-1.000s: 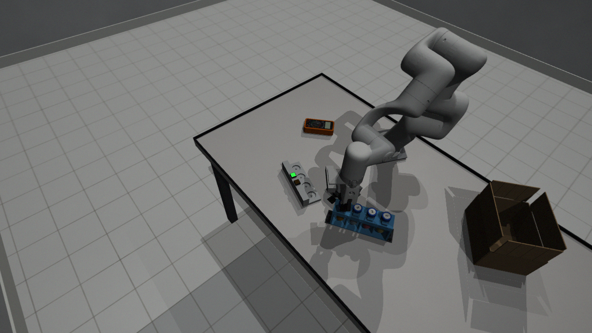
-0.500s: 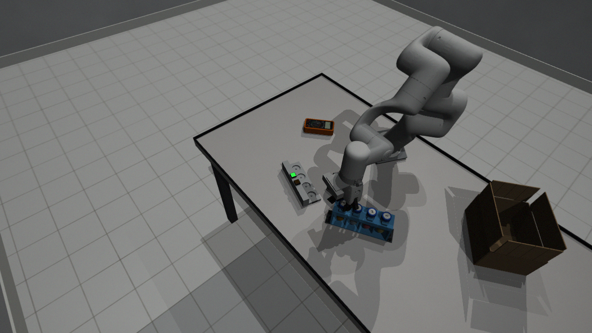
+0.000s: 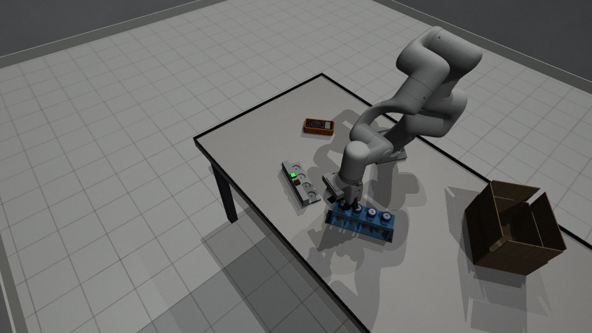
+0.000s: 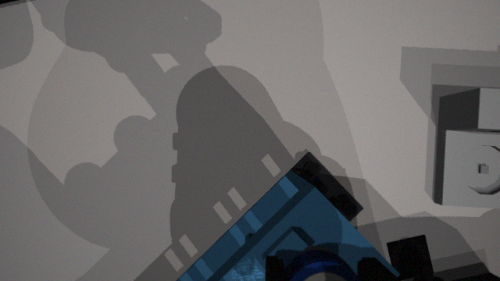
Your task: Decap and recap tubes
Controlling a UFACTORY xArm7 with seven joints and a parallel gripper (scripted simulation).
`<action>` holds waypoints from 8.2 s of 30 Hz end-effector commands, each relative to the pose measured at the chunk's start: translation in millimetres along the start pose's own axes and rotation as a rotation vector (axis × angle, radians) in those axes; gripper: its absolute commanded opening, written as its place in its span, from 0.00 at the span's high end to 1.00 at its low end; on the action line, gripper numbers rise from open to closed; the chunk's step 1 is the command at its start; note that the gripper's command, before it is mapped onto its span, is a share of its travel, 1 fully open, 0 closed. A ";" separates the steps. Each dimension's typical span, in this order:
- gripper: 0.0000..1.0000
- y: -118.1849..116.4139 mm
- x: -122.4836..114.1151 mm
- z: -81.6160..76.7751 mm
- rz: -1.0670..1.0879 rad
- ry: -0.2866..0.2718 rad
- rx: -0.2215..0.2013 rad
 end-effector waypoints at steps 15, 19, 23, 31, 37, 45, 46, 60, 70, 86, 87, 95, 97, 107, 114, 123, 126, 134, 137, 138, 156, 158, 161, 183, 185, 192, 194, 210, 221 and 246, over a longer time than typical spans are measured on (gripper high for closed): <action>1.00 -0.2 1.5 -1.0 0.699 0.004 0.002; 1.00 -0.2 1.5 -0.9 0.799 0.004 0.003; 1.00 -0.2 1.5 -0.9 0.999 0.004 0.003; 1.00 -0.2 1.5 -0.6 1.399 0.003 0.004; 1.00 -0.3 1.5 -0.6 1.570 0.003 0.004; 0.54 -0.2 1.5 -0.6 1.570 0.003 0.004; 0.54 -0.3 1.5 -0.6 1.570 0.003 0.004; 0.54 -0.3 1.4 -1.0 1.228 0.004 0.003; 0.54 -0.3 1.4 -1.0 0.824 0.005 0.001; 0.54 -0.3 1.4 -0.9 0.016 0.005 -0.001; 0.54 -0.3 1.4 -0.9 0.016 0.005 -0.001; 1.00 -0.2 1.5 -0.9 -0.001 0.004 0.001; 1.00 -0.2 1.5 -0.9 -0.001 0.004 0.001; 1.00 -0.2 1.5 -1.0 -0.001 0.005 0.001; 1.00 -0.2 1.5 -0.7 0.299 0.004 0.002; 1.00 -0.2 1.5 -0.4 0.649 0.004 0.002; 1.00 -0.2 1.6 -0.3 0.799 0.004 0.003; 1.00 -0.2 1.6 0.1 1.199 0.003 0.004; 1.00 -0.2 1.6 0.2 1.299 0.003 0.004; 1.00 -0.2 1.6 0.2 1.299 0.003 0.004; 0.54 -0.2 1.6 0.4 1.570 0.003 0.004; 0.54 -0.2 1.5 0.3 1.570 0.003 0.004; 0.54 -0.2 1.5 0.3 1.570 0.003 0.004; 0.54 -0.3 1.5 -0.1 0.519 0.006 0.000; 0.54 -0.3 1.5 -0.1 0.419 0.006 0.000; 0.54 -0.3 1.4 -0.1 0.101 0.006 -0.001; 0.54 -0.3 1.5 -0.1 0.014 0.005 0.000; 1.00 -0.2 1.5 -0.1 -0.001 0.004 0.001; 1.00 -0.2 1.6 0.1 0.249 0.004 0.002; 1.00 -0.2 1.6 1.0 1.299 0.003 0.004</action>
Point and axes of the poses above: the point where the finger pads meet when closed, its own z axis out along the fingers, its own y axis across the jaws, x = y × z, the point moved 3 cm from there along -z, back along the fingers, and after that the axes turned 10 degrees about -z, right-handed, at the moved point
